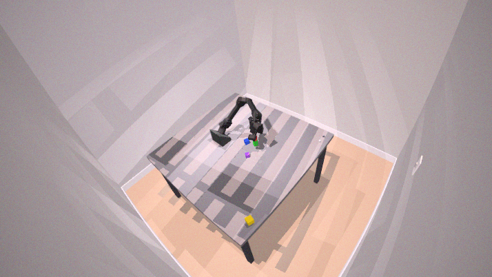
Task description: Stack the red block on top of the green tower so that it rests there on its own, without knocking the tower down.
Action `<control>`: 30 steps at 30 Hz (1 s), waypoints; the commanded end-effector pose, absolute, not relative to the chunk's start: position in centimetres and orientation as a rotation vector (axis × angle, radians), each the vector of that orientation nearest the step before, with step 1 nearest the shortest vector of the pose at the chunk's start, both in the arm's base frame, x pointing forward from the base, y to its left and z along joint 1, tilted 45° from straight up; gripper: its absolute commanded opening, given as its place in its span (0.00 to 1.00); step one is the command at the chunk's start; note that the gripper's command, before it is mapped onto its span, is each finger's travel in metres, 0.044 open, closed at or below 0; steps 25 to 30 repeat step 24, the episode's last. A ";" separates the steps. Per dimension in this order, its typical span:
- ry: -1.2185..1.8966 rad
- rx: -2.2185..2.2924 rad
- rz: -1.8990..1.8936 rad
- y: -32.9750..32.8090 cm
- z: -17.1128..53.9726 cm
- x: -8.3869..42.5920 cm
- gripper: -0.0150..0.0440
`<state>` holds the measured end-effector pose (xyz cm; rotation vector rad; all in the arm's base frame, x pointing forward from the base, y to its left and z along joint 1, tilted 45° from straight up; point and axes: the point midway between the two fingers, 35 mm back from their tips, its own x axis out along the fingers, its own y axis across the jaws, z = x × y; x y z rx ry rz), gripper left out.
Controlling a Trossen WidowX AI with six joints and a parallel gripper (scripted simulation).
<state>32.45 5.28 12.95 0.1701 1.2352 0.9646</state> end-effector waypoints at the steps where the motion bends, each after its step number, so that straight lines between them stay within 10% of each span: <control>1: 1.235 0.169 0.965 5.3 12.9 32.5 0.92; 30: 1.235 0.169 0.965 5.3 12.9 32.5 1.00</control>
